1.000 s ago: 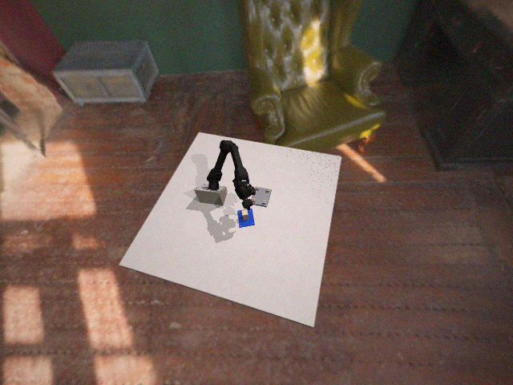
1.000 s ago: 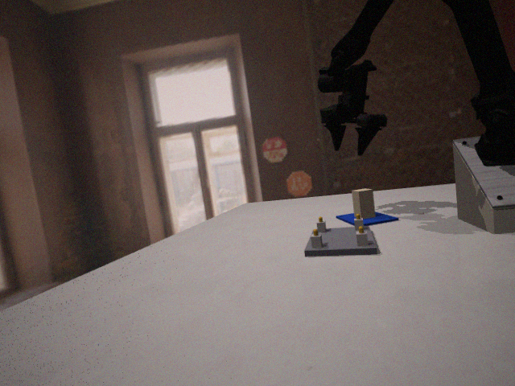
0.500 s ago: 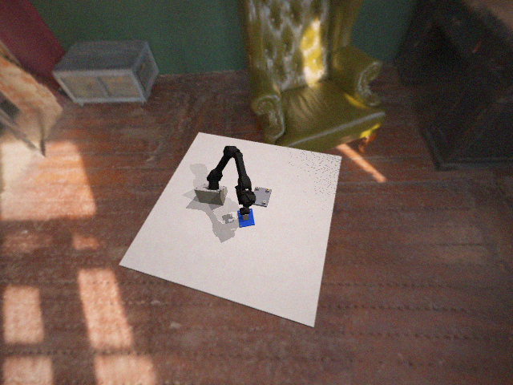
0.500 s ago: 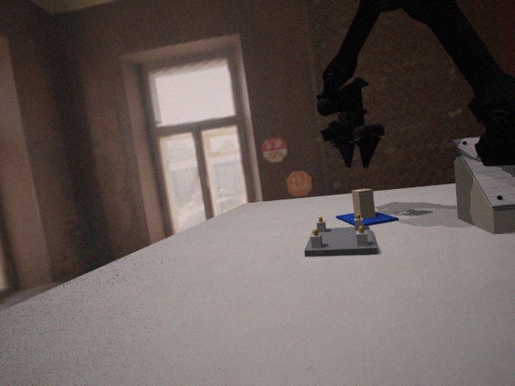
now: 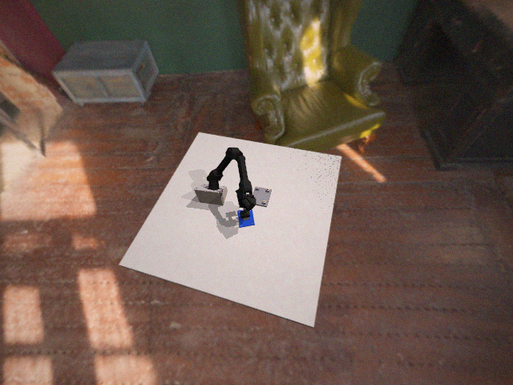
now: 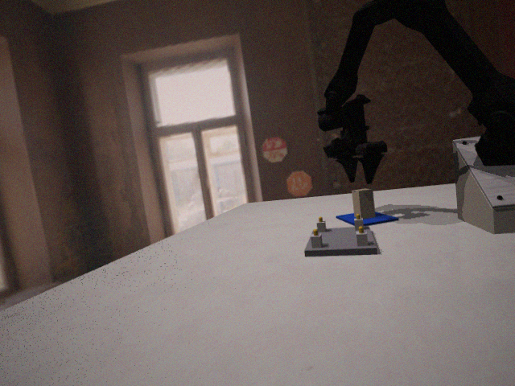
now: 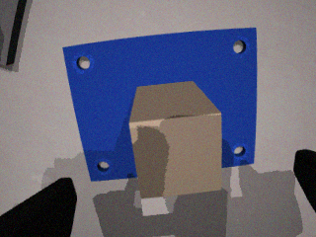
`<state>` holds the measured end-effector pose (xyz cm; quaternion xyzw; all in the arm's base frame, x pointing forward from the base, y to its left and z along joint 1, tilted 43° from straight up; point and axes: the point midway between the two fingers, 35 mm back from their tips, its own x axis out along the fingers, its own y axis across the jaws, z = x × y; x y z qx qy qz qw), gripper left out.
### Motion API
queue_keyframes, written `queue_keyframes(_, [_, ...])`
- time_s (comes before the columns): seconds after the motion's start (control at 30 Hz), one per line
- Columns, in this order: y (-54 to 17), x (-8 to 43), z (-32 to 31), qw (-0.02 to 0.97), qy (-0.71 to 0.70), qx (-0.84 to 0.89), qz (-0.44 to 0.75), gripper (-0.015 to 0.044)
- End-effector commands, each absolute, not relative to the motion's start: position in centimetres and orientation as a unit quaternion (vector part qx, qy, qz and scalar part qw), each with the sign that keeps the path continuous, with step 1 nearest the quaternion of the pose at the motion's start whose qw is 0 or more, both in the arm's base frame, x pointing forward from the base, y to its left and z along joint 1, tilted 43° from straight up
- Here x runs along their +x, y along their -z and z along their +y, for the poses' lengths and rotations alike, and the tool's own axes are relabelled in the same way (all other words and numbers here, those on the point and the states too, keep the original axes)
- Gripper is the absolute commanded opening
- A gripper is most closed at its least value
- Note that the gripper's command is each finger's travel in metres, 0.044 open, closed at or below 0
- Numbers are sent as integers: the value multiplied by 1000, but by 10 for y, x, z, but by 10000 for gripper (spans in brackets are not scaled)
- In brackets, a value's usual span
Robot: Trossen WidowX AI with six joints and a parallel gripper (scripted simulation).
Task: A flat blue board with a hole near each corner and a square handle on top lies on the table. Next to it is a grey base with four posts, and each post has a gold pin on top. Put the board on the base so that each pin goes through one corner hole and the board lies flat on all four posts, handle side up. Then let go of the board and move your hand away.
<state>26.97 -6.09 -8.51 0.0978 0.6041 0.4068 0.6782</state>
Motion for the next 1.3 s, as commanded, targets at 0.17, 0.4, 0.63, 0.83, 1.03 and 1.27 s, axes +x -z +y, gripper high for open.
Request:
queue_keyframes(0.17, [96,268,-51,676,-407,103,606,440])
queue_keyframes(0.4, [105,268,-43,676,-406,103,605,440])
queue_keyframes(0.63, [113,268,-35,677,-406,104,605,440])
queue_keyframes(0.83, [120,267,-29,677,-406,104,605,440])
queue_keyframes(1.03, [127,266,-22,677,-407,104,605,440])
queue_keyframes(1.27, [134,264,-14,677,-407,104,604,440])
